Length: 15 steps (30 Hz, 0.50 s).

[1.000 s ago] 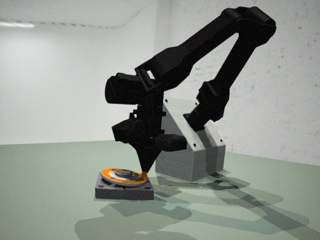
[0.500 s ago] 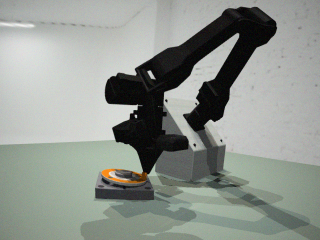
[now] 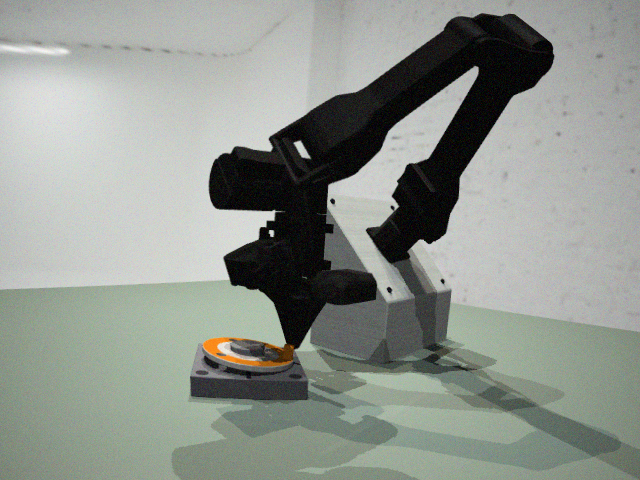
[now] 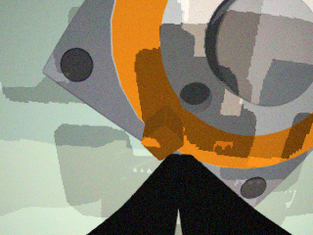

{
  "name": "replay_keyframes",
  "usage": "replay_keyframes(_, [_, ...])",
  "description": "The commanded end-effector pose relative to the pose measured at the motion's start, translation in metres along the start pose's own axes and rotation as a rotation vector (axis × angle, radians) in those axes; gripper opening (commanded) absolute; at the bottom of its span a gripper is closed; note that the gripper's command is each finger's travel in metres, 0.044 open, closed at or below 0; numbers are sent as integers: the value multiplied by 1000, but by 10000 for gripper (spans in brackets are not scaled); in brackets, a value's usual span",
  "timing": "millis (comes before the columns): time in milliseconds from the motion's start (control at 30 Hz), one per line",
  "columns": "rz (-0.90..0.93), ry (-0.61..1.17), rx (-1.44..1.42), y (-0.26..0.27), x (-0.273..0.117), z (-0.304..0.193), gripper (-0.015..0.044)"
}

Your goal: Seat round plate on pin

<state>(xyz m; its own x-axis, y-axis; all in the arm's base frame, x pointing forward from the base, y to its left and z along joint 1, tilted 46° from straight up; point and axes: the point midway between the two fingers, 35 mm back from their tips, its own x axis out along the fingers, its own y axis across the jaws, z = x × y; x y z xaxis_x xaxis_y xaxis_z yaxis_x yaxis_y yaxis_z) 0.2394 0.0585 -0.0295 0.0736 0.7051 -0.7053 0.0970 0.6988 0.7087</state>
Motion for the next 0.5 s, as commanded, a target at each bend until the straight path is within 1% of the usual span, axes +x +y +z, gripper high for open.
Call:
replay_keyframes(0, [16,-11,-22,6,0,6,0])
replay_keyframes(467, [16,-12,-22,14,-1,14,0])
